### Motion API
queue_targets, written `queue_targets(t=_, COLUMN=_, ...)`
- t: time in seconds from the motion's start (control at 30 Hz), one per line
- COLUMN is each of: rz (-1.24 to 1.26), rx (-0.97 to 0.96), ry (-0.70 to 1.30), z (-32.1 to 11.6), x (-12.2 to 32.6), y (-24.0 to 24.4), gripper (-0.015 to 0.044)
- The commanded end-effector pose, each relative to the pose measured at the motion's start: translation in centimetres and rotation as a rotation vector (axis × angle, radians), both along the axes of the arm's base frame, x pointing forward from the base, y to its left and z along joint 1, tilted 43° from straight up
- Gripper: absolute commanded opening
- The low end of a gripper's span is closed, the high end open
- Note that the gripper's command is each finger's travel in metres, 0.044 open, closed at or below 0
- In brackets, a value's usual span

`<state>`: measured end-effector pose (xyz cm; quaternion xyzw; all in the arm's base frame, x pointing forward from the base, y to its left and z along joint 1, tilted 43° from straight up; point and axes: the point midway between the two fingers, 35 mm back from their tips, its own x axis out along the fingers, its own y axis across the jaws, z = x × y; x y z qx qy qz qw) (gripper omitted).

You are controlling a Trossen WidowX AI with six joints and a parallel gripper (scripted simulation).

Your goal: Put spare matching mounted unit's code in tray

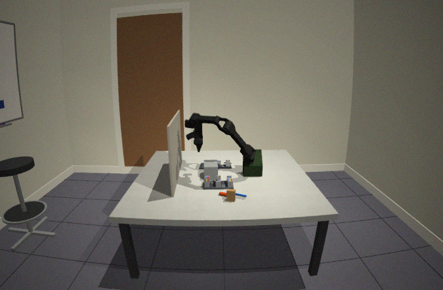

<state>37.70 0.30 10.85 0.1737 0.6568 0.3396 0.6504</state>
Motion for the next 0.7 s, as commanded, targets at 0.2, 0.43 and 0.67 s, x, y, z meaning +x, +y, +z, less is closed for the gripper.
queue_targets(t=0.2, rz=0.068, rx=0.012, ry=-0.059, z=1.1, x=-1.2, y=1.2, gripper=0.0440)
queue_targets(t=0.43, rz=0.415, rx=0.054, ry=-0.373, z=4.9, x=-8.0, y=5.7, gripper=0.0440)
queue_targets(t=0.67, rz=0.763, rx=0.104, ry=-0.688, z=5.9, x=-16.1, y=9.0, gripper=0.0440)
